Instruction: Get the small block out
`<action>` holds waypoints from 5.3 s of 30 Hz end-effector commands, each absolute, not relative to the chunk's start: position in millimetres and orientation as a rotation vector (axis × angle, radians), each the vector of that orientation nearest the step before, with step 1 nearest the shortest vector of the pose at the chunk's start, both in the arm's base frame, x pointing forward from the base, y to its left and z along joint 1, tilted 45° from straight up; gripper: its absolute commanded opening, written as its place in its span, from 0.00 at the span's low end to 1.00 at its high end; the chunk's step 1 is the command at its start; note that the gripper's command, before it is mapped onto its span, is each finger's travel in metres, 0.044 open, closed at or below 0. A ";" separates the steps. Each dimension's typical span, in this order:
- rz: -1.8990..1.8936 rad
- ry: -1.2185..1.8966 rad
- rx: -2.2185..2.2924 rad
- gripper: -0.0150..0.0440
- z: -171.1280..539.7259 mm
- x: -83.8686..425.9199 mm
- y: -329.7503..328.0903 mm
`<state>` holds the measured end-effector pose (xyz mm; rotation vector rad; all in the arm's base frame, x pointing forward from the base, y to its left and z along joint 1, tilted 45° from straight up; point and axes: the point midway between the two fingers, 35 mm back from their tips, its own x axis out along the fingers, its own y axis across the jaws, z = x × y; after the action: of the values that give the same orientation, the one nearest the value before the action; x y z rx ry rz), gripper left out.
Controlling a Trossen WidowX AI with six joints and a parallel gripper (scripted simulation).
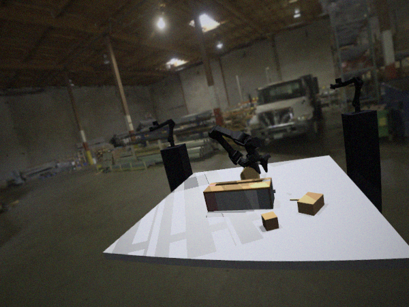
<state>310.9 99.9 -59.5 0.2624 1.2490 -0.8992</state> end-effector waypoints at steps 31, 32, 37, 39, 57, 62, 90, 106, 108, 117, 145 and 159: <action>0.743 1.491 -1.901 0.74 -70.8 287.0 117.0; 0.782 1.484 -1.943 0.74 -70.8 286.6 117.4; 0.980 1.441 -2.148 0.74 -71.1 284.9 119.0; 1.059 1.417 -2.236 0.74 -71.2 283.9 120.0; 1.871 1.080 -2.880 0.74 -71.5 278.2 126.1; 1.990 1.013 -2.941 0.74 -71.5 277.7 126.6; 1.973 1.023 -2.926 0.74 -128.2 271.5 78.7; 1.988 1.017 -2.943 0.74 -148.2 268.9 57.1; 1.989 1.017 -2.943 0.74 -150.5 268.8 54.8; 1.989 1.017 -2.943 0.74 -160.7 268.2 43.8; 1.988 1.024 -2.945 0.51 -181.4 263.5 17.2; 1.958 1.018 -2.943 0.25 -161.2 270.1 41.2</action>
<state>265.8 26.5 -172.0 2.0687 -0.7297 -1.3873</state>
